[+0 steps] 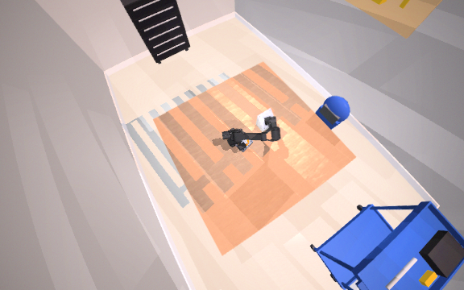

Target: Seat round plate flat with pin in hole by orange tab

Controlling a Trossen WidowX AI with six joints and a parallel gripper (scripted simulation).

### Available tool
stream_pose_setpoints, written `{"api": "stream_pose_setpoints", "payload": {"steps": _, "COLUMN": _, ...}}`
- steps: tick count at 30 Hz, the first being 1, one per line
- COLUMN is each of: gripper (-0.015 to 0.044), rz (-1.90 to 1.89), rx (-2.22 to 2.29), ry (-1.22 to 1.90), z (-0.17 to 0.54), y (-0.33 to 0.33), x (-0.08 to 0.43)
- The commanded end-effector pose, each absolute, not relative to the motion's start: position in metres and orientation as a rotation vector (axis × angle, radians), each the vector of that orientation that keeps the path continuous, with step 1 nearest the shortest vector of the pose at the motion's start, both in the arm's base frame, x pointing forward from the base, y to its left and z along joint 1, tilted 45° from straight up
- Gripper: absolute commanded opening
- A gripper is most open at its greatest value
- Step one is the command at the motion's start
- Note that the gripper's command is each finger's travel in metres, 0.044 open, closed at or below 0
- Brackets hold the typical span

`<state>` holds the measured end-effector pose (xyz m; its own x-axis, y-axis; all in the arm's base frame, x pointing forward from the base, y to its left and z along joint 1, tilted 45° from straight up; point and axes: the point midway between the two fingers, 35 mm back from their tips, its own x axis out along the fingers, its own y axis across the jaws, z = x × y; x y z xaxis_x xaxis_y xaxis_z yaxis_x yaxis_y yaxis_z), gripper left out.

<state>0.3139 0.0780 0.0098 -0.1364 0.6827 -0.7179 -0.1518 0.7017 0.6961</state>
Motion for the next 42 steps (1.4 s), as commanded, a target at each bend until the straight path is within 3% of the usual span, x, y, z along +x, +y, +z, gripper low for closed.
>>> {"api": "stream_pose_setpoints", "payload": {"steps": 1, "gripper": 0.0000, "rz": 0.770, "rx": 0.448, "ry": 1.547, "z": 0.015, "y": 0.082, "x": 0.314}}
{"api": "stream_pose_setpoints", "payload": {"steps": 42, "gripper": 0.0000, "rz": 0.765, "rx": 0.458, "ry": 1.552, "z": 0.043, "y": 0.057, "x": 0.317}}
